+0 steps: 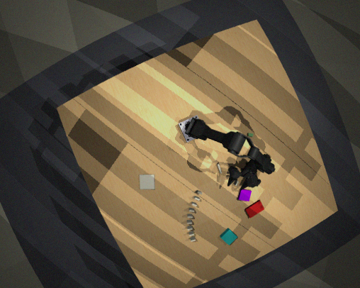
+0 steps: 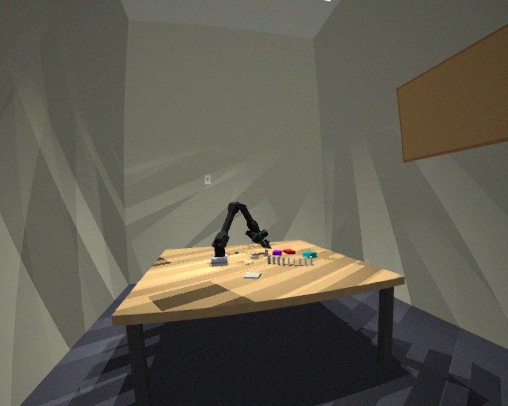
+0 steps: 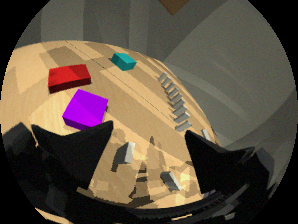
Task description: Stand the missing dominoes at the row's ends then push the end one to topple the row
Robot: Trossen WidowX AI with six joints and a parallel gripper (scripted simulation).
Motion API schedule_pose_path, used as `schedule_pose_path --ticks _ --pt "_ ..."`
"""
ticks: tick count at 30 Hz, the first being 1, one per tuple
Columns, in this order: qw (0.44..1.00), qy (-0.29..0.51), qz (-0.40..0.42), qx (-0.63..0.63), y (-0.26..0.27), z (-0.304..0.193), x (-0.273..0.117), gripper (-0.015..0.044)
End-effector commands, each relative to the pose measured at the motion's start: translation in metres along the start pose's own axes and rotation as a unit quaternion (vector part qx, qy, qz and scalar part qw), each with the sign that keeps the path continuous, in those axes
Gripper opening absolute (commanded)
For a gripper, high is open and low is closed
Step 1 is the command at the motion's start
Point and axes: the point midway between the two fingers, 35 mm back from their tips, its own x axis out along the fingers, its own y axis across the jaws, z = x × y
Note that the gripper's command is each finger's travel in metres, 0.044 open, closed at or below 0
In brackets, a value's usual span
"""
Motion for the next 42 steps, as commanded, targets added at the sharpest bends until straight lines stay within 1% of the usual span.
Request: schedule_pose_path --ticks 1,3,6,8,12,16,19,37,39,42 --pt "0.96 0.161 0.107 -0.201 0.001 0.018 -0.006 0.044" --pt "0.93 0.195 0.164 -0.266 0.001 0.022 -0.01 0.044" --pt "0.868 0.239 0.249 -0.357 -0.004 0.026 -0.01 0.044" --pt "0.832 0.261 0.304 -0.384 -0.007 0.03 -0.011 0.044" --pt "0.774 0.262 0.38 -0.433 -0.011 0.037 -0.013 0.044" --pt "0.713 0.245 0.455 -0.474 -0.016 0.044 -0.016 0.044" --pt "0.68 0.223 0.485 -0.503 -0.024 0.044 -0.017 0.044" --pt "0.677 0.22 0.488 -0.506 -0.019 0.047 -0.018 0.044" --pt "0.677 0.22 0.488 -0.506 -0.016 0.042 -0.015 0.044" --pt "0.677 0.22 0.488 -0.506 -0.003 0.022 -0.003 0.044"
